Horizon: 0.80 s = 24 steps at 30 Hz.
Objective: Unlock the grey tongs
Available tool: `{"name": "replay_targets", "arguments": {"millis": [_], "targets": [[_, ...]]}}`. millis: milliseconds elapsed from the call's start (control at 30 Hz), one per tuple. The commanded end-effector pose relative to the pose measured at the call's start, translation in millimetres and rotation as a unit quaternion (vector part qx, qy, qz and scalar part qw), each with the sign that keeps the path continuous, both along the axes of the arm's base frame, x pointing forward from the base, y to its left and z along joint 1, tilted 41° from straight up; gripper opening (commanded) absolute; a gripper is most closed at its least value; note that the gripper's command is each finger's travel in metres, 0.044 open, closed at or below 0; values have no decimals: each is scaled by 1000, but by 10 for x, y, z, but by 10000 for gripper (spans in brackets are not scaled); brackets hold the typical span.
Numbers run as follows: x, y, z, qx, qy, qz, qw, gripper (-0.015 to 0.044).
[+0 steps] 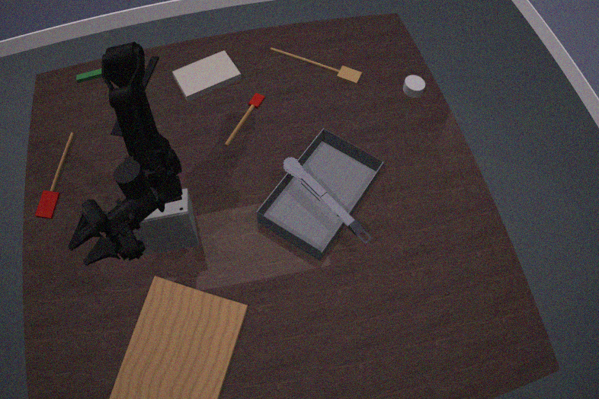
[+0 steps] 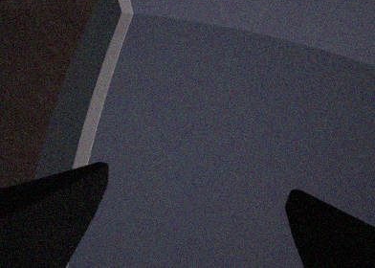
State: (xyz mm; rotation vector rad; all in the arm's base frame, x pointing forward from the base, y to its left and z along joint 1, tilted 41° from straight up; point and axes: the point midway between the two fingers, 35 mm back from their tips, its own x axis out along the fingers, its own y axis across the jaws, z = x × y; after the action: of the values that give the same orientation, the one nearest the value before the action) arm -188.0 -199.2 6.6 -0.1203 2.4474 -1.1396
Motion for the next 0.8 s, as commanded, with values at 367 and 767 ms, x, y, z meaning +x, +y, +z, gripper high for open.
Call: {"name": "replay_targets", "arguments": {"millis": [367,767], "targets": [[902,-922,-541,-78,-213,153,962,260],[2244,-1236,-1008,-57,-478,185,857,260]]}}
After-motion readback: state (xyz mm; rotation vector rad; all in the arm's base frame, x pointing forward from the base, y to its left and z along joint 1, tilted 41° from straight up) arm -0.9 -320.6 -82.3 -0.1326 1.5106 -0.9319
